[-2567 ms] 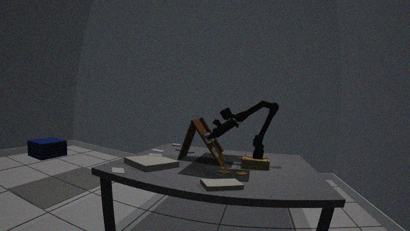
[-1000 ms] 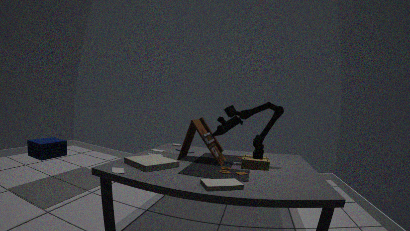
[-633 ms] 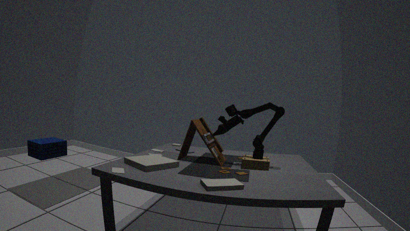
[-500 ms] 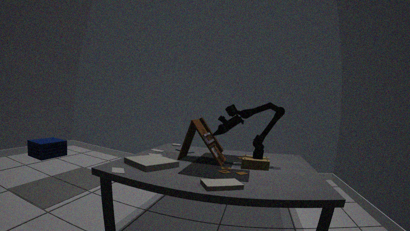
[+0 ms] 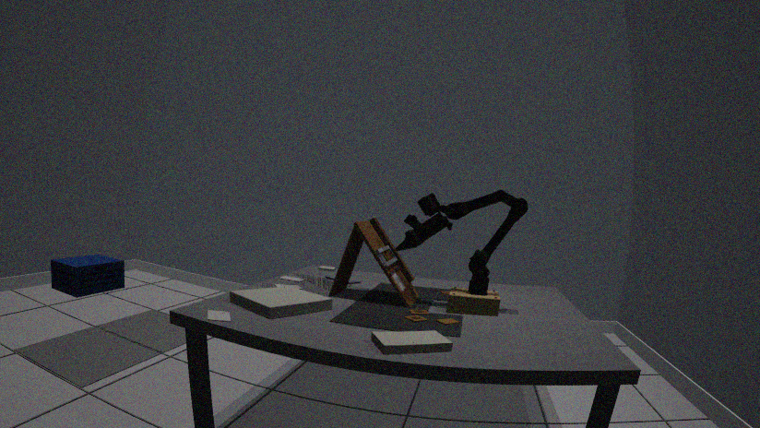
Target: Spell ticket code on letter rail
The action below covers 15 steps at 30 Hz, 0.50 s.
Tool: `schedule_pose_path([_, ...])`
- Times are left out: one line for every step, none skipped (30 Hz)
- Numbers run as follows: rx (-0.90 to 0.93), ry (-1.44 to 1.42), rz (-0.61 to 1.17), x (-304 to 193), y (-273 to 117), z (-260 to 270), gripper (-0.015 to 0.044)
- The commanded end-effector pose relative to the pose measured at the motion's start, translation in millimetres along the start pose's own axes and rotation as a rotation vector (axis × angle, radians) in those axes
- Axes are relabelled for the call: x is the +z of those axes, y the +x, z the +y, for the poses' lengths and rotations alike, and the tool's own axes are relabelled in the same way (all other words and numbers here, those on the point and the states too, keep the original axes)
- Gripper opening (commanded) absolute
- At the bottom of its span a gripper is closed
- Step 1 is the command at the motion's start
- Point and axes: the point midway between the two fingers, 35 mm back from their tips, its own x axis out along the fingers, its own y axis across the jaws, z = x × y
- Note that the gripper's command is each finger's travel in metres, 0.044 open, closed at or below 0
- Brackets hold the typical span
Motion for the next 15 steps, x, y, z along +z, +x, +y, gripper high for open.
schedule_pose_path([0.000,0.000,-0.001,0.1,0.2,-0.1,0.0000])
schedule_pose_path([0.000,0.000,-0.001,0.1,0.2,-0.1,0.0000])
schedule_pose_path([0.001,0.001,0.006,0.5,0.5,0.2,0.0000])
schedule_pose_path([0.003,0.003,0.027,1.6,1.5,1.2,0.0000])
schedule_pose_path([0.008,0.007,0.062,3.4,3.0,2.8,0.0000])
schedule_pose_path([0.012,0.012,0.105,5.5,4.9,4.9,0.0000])
schedule_pose_path([0.016,0.015,0.149,7.4,6.6,7.0,0.0000])
schedule_pose_path([0.019,0.018,0.192,9.2,8.2,9.2,0.0000])
schedule_pose_path([0.021,0.020,0.236,10.9,9.7,11.5,0.0000])
schedule_pose_path([0.023,0.021,0.279,12.5,11.1,13.9,0.0000])
schedule_pose_path([0.024,0.022,0.323,14.0,12.3,16.3,0.0000])
schedule_pose_path([0.024,0.022,0.366,15.4,13.4,18.7,0.0000])
schedule_pose_path([0.024,0.021,0.410,16.6,14.3,21.2,0.0000])
schedule_pose_path([0.023,0.019,0.453,17.8,15.1,23.7,0.0000])
schedule_pose_path([0.021,0.017,0.496,18.9,15.7,26.2,0.0000])
